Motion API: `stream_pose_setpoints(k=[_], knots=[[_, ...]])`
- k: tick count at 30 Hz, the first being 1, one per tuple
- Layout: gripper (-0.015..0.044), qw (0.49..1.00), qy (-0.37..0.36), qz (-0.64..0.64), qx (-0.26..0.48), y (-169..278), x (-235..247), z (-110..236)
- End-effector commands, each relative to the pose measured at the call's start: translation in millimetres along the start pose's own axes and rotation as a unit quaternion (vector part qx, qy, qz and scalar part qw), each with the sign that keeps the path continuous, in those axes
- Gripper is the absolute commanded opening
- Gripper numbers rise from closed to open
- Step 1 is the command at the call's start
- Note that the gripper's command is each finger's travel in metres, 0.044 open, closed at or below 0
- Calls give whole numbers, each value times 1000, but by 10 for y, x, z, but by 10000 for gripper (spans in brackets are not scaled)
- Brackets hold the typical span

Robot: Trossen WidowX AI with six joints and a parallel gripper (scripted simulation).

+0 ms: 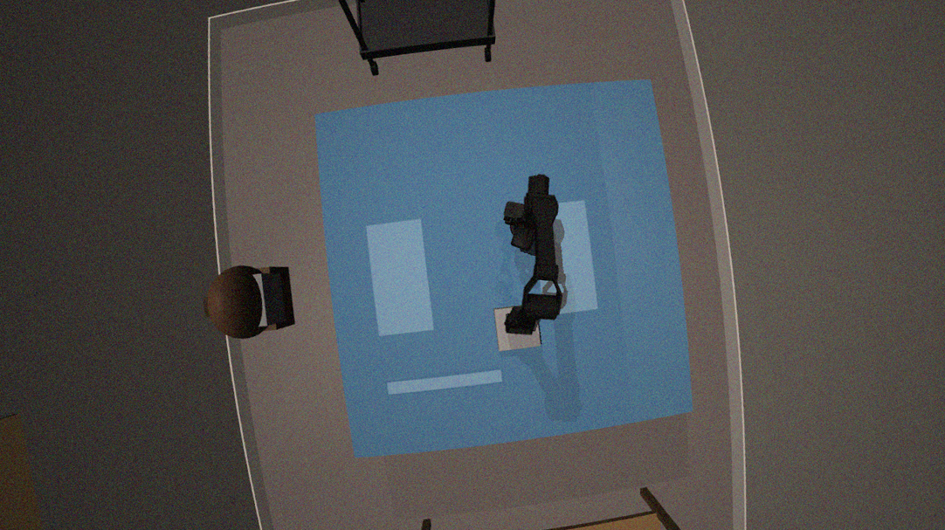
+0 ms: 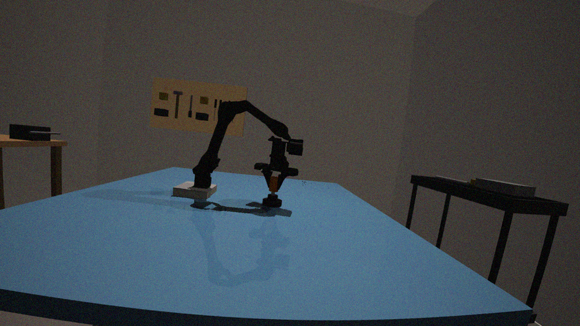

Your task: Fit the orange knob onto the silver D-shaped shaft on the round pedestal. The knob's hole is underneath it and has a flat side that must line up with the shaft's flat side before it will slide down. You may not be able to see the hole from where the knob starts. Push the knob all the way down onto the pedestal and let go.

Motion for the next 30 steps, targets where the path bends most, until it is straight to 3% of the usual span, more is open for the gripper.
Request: stream_pose_setpoints(k=[1,22,30], knots=[[0,1000,5,21,-5,-15,-29,43],[0,1000,5,21,-5,-11,-9,31],[0,992,5,124,-4,1,25,26]])
Point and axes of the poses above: the point midway between the two fingers, 35 mm back from their tips, its own z axis back along the fingers, its own x axis across the jaws, y = z × x, the point moved 7 cm from there along z, back along the fingers, and after that the axes turned 7 degrees about -z, right-handed, at the moved point
